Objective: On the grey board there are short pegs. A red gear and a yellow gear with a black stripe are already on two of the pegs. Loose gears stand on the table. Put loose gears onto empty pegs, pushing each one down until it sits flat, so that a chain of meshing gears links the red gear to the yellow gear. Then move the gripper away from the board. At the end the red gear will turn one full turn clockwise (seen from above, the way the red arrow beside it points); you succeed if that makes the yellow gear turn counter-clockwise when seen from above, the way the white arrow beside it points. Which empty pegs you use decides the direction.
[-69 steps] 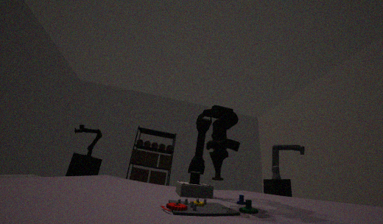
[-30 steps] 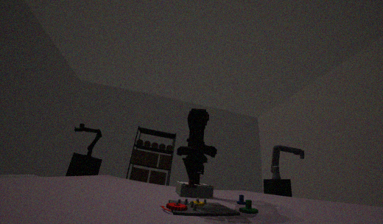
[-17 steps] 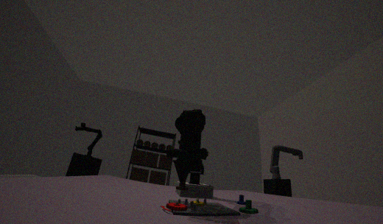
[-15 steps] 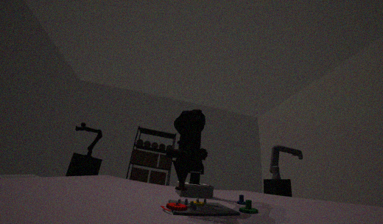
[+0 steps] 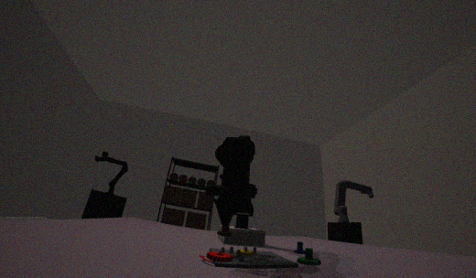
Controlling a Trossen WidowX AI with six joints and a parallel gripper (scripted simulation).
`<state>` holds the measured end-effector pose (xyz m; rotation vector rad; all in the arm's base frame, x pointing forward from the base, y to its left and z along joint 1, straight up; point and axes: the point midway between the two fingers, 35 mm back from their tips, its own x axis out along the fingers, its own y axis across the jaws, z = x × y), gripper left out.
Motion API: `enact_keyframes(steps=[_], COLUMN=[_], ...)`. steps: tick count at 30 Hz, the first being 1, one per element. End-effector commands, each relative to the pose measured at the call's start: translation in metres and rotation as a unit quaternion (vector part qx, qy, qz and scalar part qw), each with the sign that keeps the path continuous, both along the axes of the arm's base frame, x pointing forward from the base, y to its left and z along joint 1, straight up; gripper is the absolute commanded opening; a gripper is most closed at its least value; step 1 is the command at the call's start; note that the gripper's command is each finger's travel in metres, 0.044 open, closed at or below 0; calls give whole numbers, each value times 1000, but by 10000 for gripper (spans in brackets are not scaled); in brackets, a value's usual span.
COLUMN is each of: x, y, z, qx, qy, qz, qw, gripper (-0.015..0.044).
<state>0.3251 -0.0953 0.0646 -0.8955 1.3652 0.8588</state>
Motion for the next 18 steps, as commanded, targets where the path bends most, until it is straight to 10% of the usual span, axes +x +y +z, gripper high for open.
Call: enact_keyframes(steps=[1,18], x=[0,0], y=[0,0], z=[1,-15], qx=[1,-2], qy=[0,1], qz=[2,108], qw=[1000,994], gripper=[0,0])
